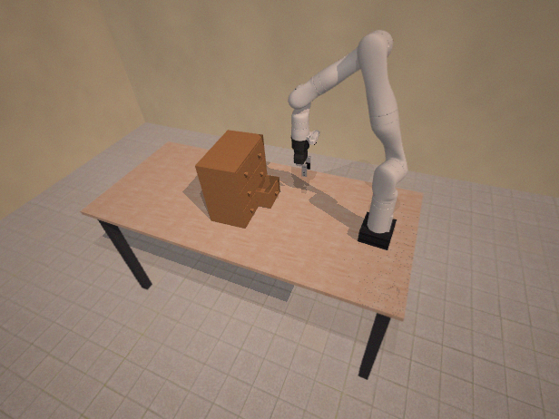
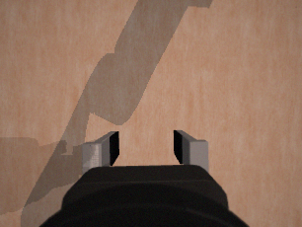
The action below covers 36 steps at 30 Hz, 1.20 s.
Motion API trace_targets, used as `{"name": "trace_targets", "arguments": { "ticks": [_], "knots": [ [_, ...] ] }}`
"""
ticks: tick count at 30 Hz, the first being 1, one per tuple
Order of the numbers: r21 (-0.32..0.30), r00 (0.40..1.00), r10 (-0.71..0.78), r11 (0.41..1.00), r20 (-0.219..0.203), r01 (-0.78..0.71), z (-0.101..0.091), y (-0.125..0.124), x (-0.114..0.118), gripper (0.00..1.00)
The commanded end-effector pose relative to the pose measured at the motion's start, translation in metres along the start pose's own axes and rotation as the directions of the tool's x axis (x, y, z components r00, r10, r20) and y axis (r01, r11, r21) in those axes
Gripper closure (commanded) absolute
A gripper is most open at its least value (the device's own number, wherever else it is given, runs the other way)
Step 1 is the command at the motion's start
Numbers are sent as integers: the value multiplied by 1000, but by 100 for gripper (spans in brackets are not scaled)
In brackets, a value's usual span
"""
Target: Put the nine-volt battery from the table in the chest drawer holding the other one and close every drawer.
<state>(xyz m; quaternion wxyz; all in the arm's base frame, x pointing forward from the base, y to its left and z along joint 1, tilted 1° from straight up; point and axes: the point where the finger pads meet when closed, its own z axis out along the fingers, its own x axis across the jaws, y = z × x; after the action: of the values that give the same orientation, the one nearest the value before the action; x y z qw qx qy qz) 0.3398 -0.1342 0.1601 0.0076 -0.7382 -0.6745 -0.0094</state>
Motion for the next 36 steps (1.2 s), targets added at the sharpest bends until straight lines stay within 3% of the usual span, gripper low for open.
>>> {"name": "trace_targets", "arguments": {
  "ticks": [1,15,27,29,36],
  "knots": [
    [-4,1000,0,1000,1,0,-1,1,0,0],
    [-63,1000,-1,998,-2,1,7,6,0,0],
    [-219,1000,-2,976,-3,1,25,19,1,0],
    [-219,1000,-2,976,-3,1,25,19,1,0],
    [-335,1000,-5,942,-6,2,38,29,3,0]
  ]
}}
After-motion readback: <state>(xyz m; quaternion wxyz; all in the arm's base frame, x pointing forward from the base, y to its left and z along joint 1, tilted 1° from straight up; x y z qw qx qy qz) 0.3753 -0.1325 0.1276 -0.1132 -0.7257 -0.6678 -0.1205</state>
